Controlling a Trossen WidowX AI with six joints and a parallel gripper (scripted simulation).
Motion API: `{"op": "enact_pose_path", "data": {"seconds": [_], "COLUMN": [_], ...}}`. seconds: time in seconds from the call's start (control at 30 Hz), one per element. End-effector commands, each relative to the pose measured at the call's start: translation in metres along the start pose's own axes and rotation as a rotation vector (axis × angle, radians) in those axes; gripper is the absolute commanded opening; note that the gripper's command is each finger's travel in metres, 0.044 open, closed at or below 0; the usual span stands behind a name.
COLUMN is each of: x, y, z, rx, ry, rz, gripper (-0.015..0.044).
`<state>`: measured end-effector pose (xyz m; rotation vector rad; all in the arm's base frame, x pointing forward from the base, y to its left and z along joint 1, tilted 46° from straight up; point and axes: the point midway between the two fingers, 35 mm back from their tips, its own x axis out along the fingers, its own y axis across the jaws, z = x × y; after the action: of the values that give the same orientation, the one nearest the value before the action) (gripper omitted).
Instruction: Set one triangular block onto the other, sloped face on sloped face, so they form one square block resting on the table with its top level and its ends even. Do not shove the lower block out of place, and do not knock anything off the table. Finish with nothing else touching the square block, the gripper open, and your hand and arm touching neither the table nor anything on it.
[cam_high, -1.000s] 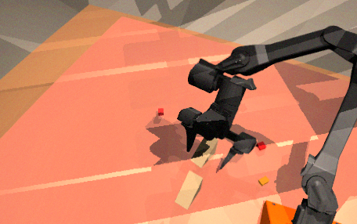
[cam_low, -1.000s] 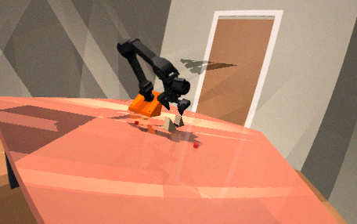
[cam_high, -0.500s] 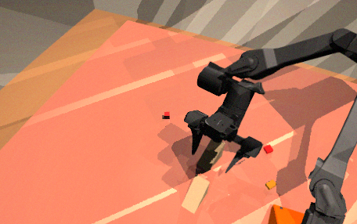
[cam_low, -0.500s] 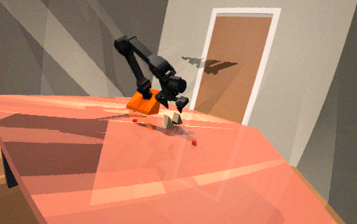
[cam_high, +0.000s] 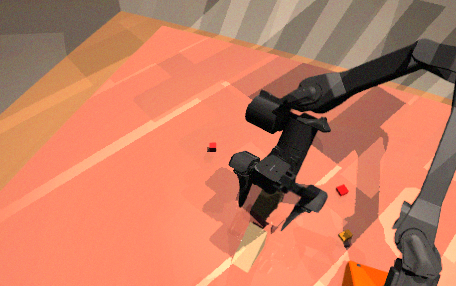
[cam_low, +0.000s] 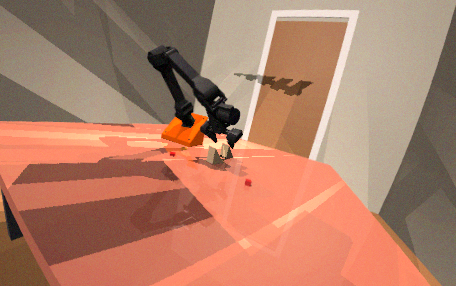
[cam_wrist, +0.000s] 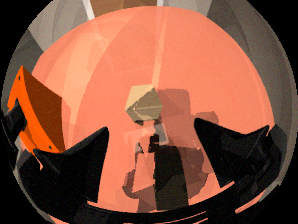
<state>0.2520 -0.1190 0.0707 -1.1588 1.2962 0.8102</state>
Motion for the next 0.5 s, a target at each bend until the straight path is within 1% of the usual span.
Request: {"op": "enact_pose_path", "data": {"seconds": [0.0,0.47], "x": [0.009,0.032], "y": [0.001,0.002], "z": [0.001,0.001], "rx": [-0.005,-0.005], "ry": [-0.006,-0.006], "rz": [0.009,0.009], "gripper": [0.0440,0.0440]}}
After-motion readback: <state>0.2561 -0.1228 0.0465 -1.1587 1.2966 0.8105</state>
